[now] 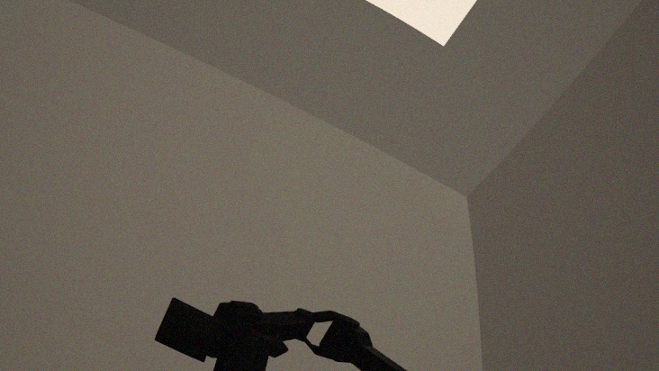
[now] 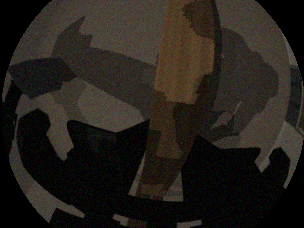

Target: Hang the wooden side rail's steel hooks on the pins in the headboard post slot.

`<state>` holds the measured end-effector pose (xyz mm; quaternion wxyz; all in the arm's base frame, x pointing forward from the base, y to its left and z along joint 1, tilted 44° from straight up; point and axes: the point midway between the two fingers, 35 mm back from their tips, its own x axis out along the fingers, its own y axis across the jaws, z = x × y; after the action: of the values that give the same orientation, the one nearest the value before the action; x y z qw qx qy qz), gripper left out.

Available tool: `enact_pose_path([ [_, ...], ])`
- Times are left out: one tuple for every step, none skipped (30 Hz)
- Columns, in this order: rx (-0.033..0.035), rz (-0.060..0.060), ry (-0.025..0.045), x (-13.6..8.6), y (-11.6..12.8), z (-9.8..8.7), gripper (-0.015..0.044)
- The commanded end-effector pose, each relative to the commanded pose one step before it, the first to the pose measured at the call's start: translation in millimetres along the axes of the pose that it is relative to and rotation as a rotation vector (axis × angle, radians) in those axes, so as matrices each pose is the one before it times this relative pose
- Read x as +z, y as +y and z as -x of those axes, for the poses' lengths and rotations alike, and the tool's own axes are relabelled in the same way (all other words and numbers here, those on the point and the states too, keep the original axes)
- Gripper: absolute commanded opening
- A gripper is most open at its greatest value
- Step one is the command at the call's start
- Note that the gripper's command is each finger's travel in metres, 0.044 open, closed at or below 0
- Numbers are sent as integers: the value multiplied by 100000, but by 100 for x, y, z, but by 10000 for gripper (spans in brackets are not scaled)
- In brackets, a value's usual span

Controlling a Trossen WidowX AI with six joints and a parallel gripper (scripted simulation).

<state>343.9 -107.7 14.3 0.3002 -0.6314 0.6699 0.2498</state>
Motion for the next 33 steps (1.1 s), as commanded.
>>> enact_pose_path([
  [-895, -477, 58, -295, -170, 272, 0],
  [0, 0, 1, -11, 6, -3, 0],
  [0, 0, 1, -11, 6, -3, 0],
  [0, 0, 1, -11, 7, -3, 0],
  [0, 0, 1, -11, 7, -3, 0],
  [0, 0, 1, -11, 8, -4, 0],
  [0, 0, 1, -11, 8, -4, 0],
  [0, 0, 1, -11, 9, -5, 0],
  [0, 0, 1, -11, 10, -7, 0],
  [0, 1, 1, -11, 11, -8, 0],
  [0, 1, 1, -12, 10, -8, 0],
  [0, 0, 1, -11, 3, -8, 0],
  [0, 0, 1, -11, -6, -8, 0],
  [0, 0, 1, -11, -9, -6, 0],
  [0, 0, 1, -11, -10, -5, 0],
  [0, 0, 1, -11, -8, -4, 0],
  [0, 0, 1, -11, -5, -4, 0],
  [0, 0, 1, -11, -3, -3, 0],
  [0, 0, 1, -11, -1, -2, 0],
  [0, 0, 1, -11, 0, -1, 0],
  [0, 0, 1, -11, 2, -1, 0],
  [0, 0, 1, -11, 3, 0, 0],
  [0, 0, 0, -11, 5, 1, 0],
  [0, 0, 0, -11, 5, 1, 0],
  [0, 0, 0, -11, 6, 2, 0],
  [0, 0, 0, -11, 5, 3, 0],
  [0, 0, 0, -11, 2, 3, 0],
  [0, 0, 0, -11, 0, 3, 0],
  [0, 0, 0, -10, -2, 3, 0],
  [0, 0, 0, -10, -4, 3, 0],
  [0, 0, 0, -11, -4, 3, 0],
  [0, 0, 0, -11, -4, 3, 0],
  [0, 0, 0, -11, -5, 3, 0],
])
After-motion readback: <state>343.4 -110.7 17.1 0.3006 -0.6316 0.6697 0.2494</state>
